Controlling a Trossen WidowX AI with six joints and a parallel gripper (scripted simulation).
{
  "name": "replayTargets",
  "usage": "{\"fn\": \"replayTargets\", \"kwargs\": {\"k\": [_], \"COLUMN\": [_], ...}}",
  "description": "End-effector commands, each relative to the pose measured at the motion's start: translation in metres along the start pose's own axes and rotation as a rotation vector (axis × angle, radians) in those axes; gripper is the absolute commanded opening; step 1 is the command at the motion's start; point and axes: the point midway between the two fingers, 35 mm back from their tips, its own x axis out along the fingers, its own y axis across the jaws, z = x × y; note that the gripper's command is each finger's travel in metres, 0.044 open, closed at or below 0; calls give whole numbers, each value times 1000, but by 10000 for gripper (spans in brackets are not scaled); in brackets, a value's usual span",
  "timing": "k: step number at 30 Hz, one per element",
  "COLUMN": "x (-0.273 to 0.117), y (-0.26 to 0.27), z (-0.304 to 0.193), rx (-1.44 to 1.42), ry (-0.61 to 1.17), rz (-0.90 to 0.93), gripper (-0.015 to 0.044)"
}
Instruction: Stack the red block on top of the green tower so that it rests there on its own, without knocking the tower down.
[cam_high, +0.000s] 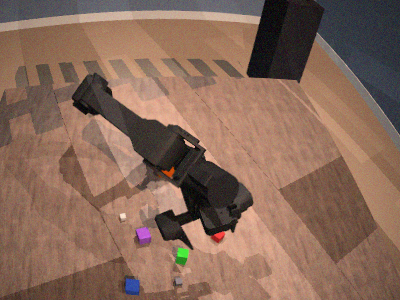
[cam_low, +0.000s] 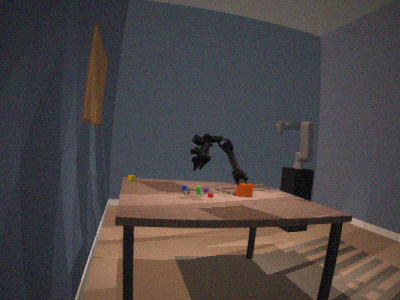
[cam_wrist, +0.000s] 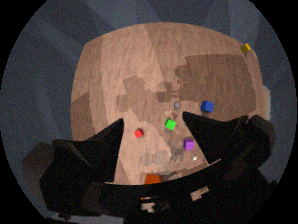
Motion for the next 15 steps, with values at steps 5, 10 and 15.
{"fn": "replayTargets", "kwargs": {"k": [5, 10, 15], "x": [42, 60, 71], "y": [44, 63, 71], "z": [-45, -75, -97], "rx": [-255, -402, -502], "ry": [231, 363, 454], "rz": [-60, -101, -134], "gripper": [440, 440, 440]}}
